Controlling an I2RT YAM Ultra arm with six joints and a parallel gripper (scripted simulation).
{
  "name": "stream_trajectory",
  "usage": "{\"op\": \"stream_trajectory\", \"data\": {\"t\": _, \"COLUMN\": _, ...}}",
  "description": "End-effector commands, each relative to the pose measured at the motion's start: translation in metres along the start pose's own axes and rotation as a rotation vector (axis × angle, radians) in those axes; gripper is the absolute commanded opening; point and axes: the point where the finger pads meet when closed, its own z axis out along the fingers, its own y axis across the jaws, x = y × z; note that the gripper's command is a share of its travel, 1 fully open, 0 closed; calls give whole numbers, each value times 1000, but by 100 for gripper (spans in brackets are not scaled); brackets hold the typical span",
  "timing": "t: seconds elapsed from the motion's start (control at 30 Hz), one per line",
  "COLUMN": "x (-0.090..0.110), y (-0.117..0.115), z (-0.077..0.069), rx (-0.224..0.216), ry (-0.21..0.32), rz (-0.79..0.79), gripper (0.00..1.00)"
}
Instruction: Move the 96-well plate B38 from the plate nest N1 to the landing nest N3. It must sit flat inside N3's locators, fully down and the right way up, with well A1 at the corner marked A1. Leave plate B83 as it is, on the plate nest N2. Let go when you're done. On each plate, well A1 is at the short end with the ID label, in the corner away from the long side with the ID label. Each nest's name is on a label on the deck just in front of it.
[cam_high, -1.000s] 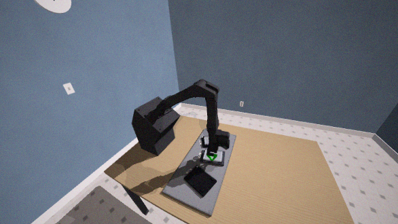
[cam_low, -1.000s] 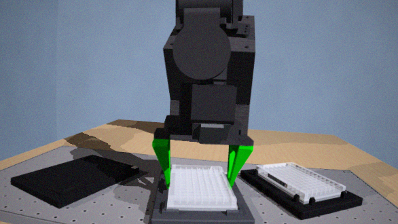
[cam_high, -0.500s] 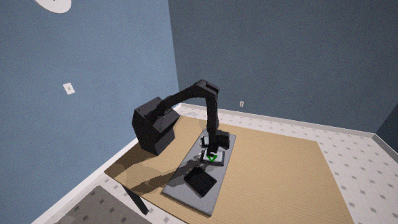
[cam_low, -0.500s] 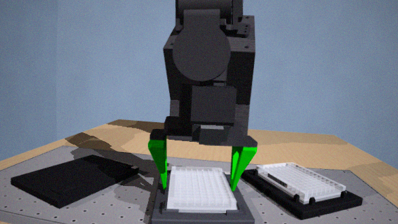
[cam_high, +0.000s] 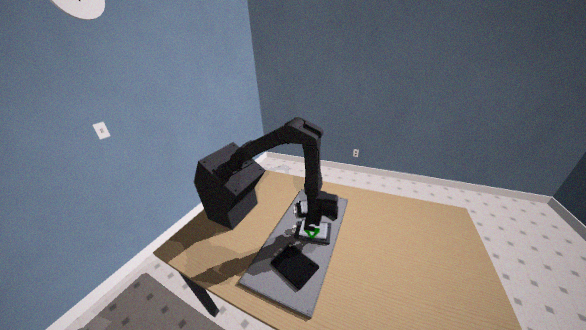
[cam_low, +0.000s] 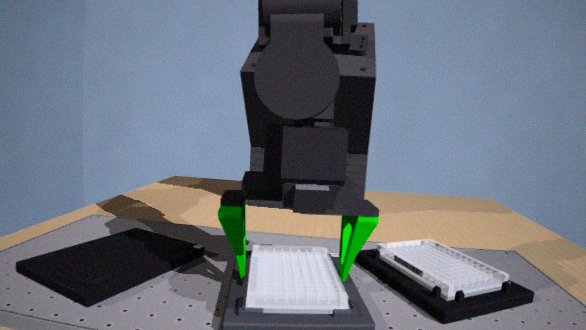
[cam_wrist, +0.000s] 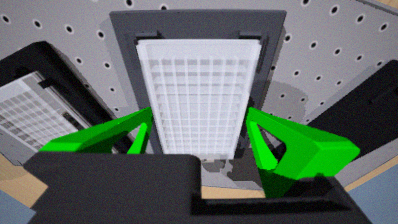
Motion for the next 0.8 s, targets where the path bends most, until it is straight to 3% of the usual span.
{"op": "stream_trajectory", "data": {"t": 0.0, "x": -4, "y": -1, "z": -2, "rx": 1, "ry": -11, "rz": 0, "gripper": 100}}
{"op": "stream_trajectory", "data": {"t": 0.5, "x": -4, "y": -1, "z": -34, "rx": 1, "ry": -11, "rz": 0, "gripper": 100}}
{"op": "stream_trajectory", "data": {"t": 0.77, "x": -4, "y": -1, "z": -34, "rx": 1, "ry": -11, "rz": 0, "gripper": 100}}
